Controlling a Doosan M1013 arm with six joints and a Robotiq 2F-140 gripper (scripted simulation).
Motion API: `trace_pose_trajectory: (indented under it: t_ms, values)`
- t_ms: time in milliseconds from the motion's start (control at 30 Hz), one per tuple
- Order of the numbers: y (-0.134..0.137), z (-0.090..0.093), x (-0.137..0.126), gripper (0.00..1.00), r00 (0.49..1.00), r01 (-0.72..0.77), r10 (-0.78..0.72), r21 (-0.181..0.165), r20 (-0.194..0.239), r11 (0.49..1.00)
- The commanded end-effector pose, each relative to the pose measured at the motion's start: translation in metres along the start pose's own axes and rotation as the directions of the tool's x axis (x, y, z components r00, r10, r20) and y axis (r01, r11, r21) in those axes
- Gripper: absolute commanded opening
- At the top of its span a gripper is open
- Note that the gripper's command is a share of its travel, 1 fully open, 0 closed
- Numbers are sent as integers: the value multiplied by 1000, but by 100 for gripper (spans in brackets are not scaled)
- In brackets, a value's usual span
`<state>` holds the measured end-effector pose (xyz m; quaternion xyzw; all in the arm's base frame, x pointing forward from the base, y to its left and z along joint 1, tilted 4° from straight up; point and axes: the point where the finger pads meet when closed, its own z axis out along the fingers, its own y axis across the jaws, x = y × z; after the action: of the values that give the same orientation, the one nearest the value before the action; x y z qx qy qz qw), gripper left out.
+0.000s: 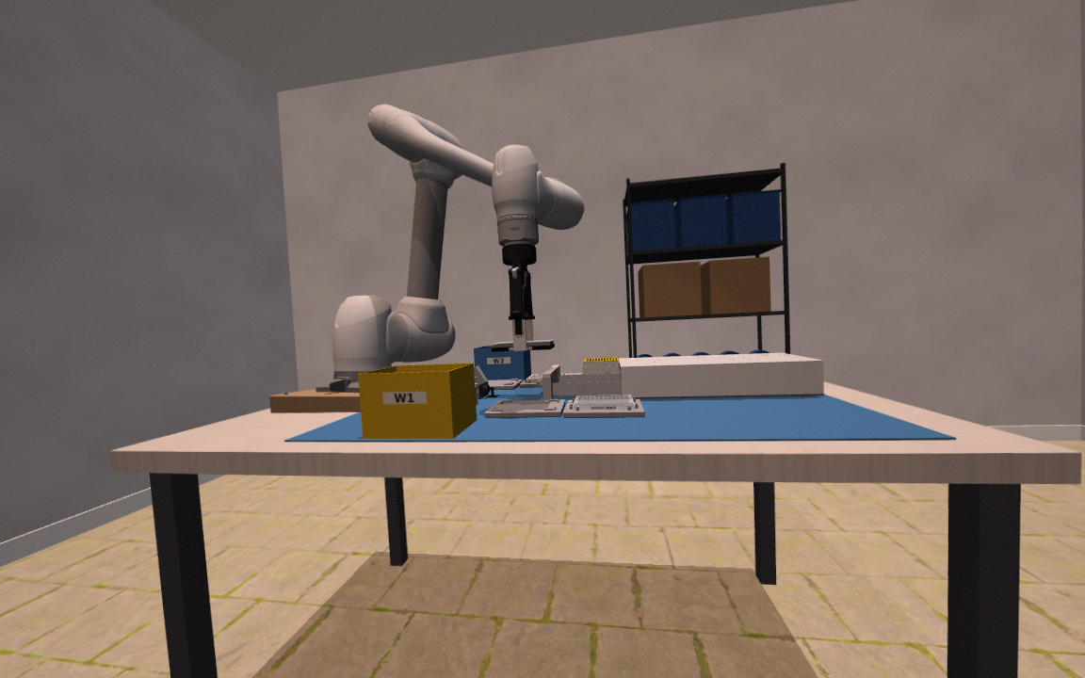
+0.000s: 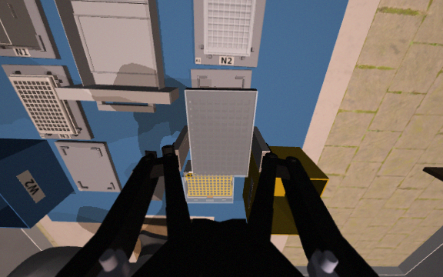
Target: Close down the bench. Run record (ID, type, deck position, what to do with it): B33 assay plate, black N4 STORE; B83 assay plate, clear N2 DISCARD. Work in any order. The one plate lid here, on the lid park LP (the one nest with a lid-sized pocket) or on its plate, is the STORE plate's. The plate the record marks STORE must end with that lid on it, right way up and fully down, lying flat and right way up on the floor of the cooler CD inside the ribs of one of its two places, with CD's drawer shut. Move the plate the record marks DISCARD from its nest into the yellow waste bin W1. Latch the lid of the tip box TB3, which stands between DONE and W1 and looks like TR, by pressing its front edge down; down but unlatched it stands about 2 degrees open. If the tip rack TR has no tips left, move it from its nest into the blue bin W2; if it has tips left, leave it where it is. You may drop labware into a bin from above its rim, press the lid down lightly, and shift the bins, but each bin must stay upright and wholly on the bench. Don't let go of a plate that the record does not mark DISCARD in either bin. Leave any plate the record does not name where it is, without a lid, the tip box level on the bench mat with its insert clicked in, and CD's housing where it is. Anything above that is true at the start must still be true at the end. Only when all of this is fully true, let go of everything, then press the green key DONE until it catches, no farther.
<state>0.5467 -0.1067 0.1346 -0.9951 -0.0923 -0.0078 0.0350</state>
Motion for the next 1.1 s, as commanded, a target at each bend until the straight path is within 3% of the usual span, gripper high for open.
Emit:
trace_pose_trajectory:
  t_ms: [0,333,467,667,900,967,1067]
  values:
    - [0,0,0,0,1000,0,0,0,0,1000]
    - [-23,0,14,0,945,327,-327,0,0,945]
    - [-27,0,17,0,921,389,-389,0,0,921]
    - [-41,0,26,0,825,565,-565,0,0,825]
    - [-56,0,36,0,672,740,-740,0,0,672]
    - [-56,0,36,0,672,740,-740,0,0,672]
    - [-63,0,40,0,595,804,-804,0,0,595]
